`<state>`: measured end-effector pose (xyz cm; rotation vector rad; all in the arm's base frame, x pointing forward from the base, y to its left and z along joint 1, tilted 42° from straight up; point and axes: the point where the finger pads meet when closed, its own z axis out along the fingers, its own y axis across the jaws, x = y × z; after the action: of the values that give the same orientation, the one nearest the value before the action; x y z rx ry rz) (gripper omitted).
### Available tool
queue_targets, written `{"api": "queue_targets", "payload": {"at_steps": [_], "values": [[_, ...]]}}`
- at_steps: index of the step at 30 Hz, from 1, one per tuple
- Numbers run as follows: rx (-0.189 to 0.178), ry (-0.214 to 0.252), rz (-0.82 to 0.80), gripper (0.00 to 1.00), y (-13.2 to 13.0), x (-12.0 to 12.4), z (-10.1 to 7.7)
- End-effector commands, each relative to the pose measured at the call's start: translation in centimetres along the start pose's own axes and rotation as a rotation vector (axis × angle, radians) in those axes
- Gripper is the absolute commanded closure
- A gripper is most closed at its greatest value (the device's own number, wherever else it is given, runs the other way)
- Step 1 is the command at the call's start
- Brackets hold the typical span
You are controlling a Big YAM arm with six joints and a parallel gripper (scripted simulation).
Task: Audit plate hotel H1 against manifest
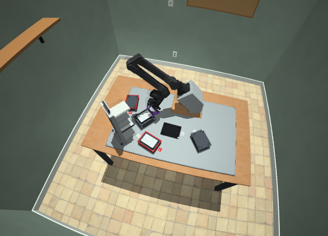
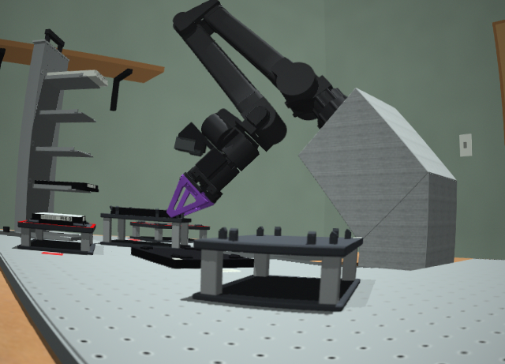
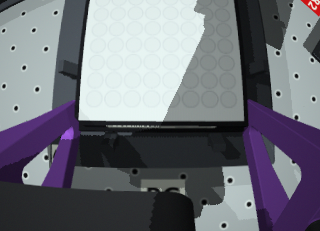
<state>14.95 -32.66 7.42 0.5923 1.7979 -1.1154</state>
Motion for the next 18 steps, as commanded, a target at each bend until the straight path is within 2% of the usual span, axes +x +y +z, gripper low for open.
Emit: {"api": "queue_targets", "payload": {"at_steps": [1, 3, 8, 14, 17, 18], "values": [[-0.003, -0.003, -0.002, 0.14, 0.1, -0.1, -0.3], [0.004, -0.013, -0.009, 0.14, -0.3, -0.5, 0.3], [-0.005, -0.022, -0.009, 0.14, 0.1, -1.0, 0.1], [-0.021, 0.005, -0.003, 0.14, 0.7, -0.5, -1.4], [-0.02, 0.003, -0.002, 0.14, 0.6, -0.6, -1.4], [-0.003, -0.015, -0.001, 0.14, 0.0, -1.2, -0.6]]}}
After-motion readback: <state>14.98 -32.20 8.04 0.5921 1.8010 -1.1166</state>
